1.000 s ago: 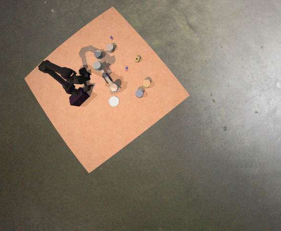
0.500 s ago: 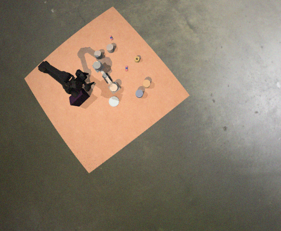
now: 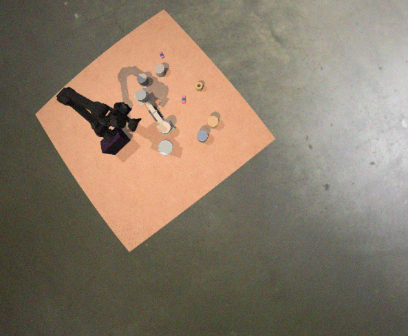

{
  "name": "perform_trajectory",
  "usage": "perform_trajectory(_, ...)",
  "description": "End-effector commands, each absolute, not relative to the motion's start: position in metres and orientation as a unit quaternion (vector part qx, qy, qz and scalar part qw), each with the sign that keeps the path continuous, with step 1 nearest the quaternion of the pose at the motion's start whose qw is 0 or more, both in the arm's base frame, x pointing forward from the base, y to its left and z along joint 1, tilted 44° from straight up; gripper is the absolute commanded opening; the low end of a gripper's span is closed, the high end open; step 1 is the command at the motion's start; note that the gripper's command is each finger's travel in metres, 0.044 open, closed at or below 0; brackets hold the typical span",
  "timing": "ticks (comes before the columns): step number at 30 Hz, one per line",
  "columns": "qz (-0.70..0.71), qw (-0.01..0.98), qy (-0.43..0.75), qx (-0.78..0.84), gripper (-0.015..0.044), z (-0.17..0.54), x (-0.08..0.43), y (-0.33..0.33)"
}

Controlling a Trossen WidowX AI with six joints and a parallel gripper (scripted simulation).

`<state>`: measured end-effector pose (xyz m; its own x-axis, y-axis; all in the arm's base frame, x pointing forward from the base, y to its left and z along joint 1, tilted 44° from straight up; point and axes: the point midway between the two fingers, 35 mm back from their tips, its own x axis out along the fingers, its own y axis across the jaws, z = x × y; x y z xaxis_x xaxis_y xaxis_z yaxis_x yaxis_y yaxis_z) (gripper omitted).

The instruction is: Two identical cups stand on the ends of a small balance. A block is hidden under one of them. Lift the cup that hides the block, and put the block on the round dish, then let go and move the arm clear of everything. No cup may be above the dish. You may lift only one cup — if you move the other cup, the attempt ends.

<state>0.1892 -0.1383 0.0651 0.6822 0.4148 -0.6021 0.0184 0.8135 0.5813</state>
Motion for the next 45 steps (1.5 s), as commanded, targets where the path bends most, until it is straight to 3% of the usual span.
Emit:
perform_trajectory(1, 0.153, 0.875, 0.398, 0.231, 0.044, 0.057, 0.197, -0.146)
perform_trajectory(20, 0.351, 0.841, 0.412, -0.004, 0.044, 0.004, 0.239, -0.171)
perform_trajectory(45, 0.591, 0.7, 0.319, -0.243, 0.044, -0.095, 0.281, -0.168)
